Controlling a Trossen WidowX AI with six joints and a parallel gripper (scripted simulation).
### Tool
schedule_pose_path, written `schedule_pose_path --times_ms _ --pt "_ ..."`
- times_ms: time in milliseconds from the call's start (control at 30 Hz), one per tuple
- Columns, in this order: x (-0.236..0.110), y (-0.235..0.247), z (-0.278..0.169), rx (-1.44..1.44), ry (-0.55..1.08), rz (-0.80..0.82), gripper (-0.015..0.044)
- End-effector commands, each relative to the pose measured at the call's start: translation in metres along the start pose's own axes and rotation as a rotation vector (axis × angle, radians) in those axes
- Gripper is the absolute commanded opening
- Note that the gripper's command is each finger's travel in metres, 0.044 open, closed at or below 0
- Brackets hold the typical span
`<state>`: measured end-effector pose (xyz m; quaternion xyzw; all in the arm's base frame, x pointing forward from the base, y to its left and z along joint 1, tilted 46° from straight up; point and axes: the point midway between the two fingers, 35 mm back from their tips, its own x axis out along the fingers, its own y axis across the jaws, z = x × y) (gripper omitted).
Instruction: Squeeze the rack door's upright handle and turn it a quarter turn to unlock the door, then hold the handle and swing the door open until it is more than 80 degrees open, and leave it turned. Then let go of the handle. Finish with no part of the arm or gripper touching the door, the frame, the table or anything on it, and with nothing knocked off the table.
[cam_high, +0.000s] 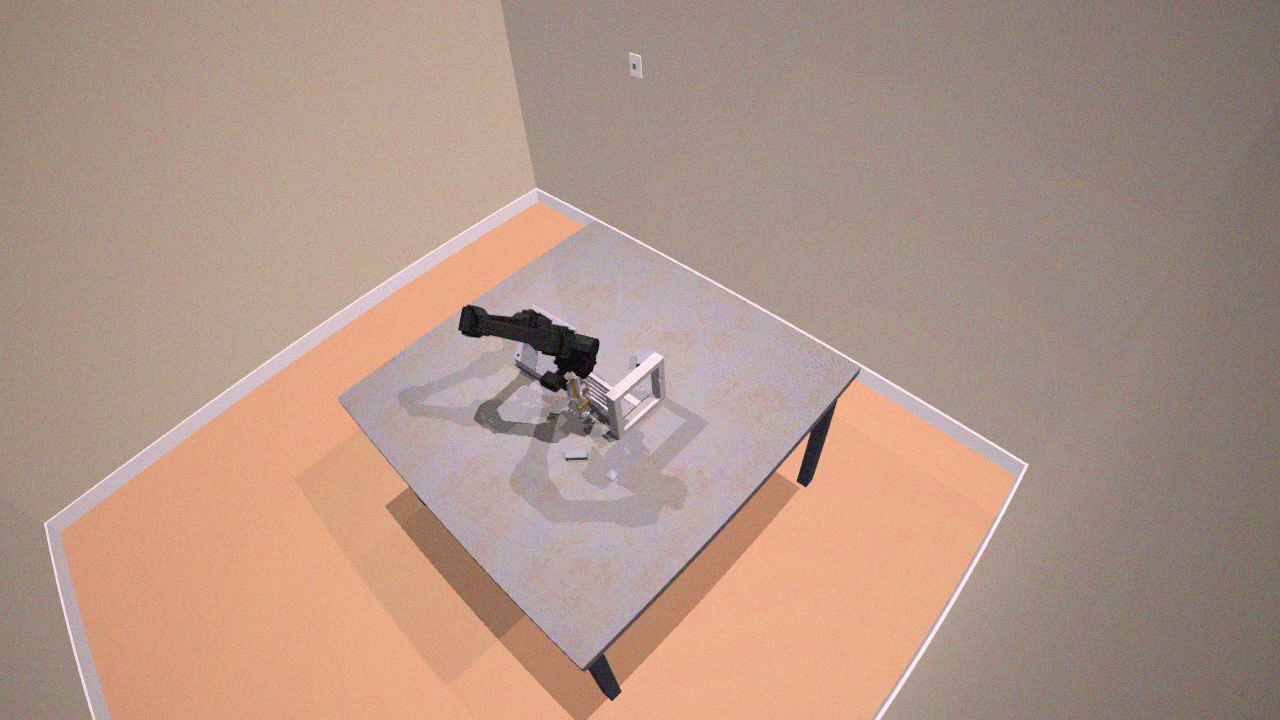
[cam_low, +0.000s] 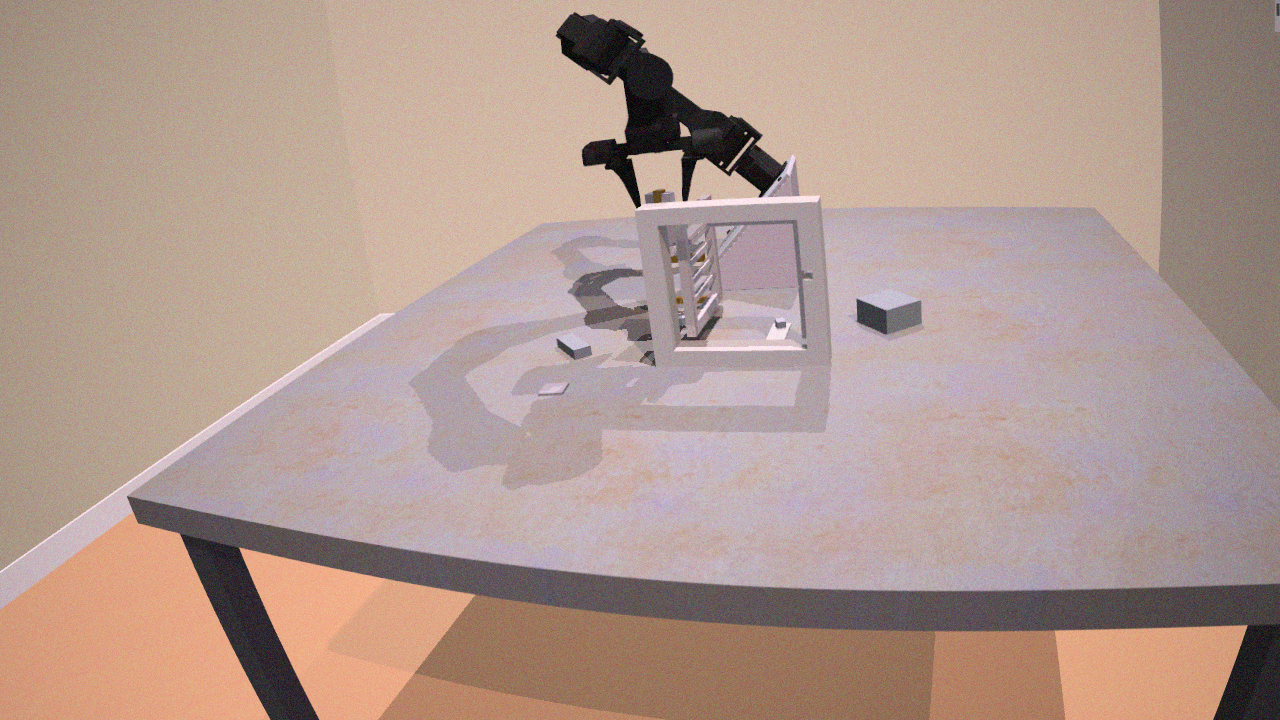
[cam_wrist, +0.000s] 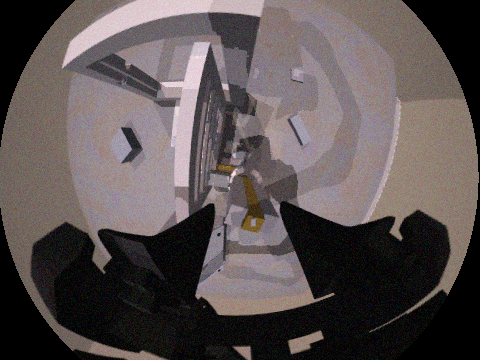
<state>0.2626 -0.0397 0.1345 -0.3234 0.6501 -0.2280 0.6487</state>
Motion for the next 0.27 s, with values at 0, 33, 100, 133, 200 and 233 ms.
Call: schedule_pose_path --times_ms 0,33,100,133,200,233 --pt "-0.005 0.0 0.001 0.003 0.001 0.004 0.0293" --pt "-0.007 0.0 0.001 0.003 0.001 0.004 0.0293" --pt "-0.01 0.0 0.001 0.003 0.001 0.004 0.0293" --pt "-0.011 0.0 0.001 0.003 0.001 0.004 0.0293" --pt "-0.014 0.0 0.001 0.003 0.001 0.004 0.0293" --pt "-0.015 0.0 0.001 0.003 0.002 0.004 0.0293"
